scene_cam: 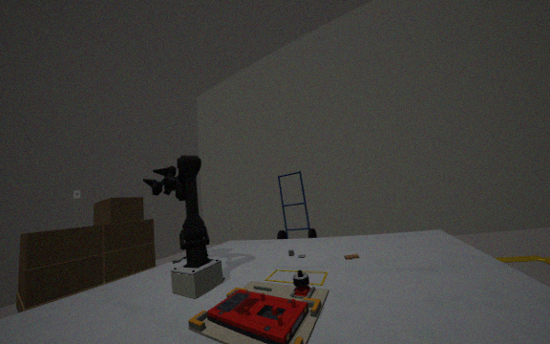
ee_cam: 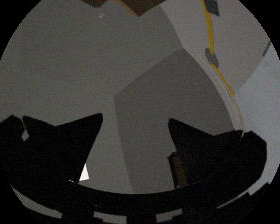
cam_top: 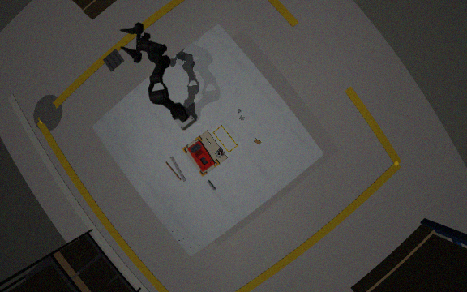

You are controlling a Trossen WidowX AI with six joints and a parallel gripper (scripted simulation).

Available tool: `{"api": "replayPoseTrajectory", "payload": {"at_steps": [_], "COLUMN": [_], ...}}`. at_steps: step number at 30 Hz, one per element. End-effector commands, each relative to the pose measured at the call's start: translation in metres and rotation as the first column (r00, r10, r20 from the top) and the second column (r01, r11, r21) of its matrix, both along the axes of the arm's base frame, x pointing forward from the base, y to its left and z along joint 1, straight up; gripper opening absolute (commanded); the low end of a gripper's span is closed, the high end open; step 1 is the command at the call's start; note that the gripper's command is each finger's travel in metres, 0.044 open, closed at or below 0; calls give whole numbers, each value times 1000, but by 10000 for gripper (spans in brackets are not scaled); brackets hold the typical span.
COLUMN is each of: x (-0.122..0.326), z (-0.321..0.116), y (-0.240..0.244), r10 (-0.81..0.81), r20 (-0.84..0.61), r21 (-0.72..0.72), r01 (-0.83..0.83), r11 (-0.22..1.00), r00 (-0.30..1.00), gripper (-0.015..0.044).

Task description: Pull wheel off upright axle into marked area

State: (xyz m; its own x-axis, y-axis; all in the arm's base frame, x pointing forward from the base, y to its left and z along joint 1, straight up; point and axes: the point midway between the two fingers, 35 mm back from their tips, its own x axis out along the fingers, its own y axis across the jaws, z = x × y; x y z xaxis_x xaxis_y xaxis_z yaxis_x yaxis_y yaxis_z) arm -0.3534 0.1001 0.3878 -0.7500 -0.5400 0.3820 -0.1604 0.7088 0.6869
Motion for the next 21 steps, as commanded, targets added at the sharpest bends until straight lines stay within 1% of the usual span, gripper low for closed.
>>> {"api": "replayPoseTrajectory", "payload": {"at_steps": [1,4,7,11,15,19,21], "x": [0,1,6,17,35,63,81], "z": [0,0,1,-2,-10,-21,-27], "y": [1,18,53,104,161,215,235], "r10": [-2,-30,-81,-132,-158,-165,-161], "r20": [3,41,117,216,315,383,405], "r21": [-4,-67,-202,-386,-576,-732,-786], "r01": [2,32,103,209,321,408,433], "r11": [1000,997,974,898,752,546,441], "r00": [1000,999,990,967,936,909,900], "gripper": [374,300,300,300,300,300,300]}}
